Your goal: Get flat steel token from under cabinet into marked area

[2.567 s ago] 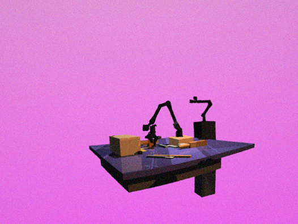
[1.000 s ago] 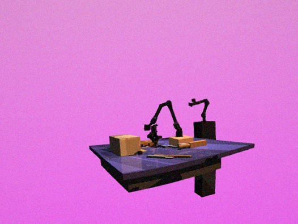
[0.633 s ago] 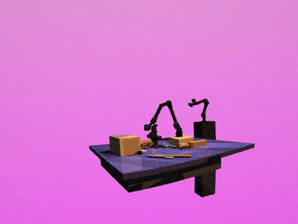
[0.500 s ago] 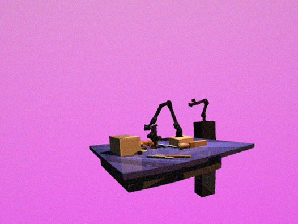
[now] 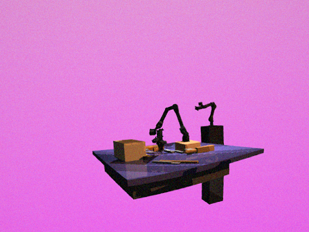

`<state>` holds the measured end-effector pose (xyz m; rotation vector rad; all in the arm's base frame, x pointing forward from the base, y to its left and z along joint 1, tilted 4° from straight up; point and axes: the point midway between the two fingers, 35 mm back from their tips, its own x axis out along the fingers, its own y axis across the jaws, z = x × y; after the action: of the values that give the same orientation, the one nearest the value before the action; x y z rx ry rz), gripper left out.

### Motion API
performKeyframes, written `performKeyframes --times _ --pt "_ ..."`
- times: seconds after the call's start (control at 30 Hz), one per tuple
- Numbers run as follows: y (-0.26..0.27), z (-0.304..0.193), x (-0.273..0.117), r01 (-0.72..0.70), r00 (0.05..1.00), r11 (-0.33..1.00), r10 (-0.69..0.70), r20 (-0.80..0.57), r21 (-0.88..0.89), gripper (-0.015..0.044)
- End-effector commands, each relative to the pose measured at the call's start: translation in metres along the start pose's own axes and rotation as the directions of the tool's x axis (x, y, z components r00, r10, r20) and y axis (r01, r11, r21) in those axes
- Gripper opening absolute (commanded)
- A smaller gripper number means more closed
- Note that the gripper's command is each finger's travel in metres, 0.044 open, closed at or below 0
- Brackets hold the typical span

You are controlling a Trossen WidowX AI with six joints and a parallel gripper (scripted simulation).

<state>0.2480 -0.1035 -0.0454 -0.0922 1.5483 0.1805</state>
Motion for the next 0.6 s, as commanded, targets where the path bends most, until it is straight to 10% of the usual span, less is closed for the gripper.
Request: performKeyframes --times 0.0,0.57 --pt "-0.0007 0.0001 -0.0013 0.005 1.0 0.999 -0.005 0.002 0.035 0.0" --pt "-0.0007 -0.0001 -0.0013 0.005 1.0 0.985 -0.005 0.002 0.17 0.0"
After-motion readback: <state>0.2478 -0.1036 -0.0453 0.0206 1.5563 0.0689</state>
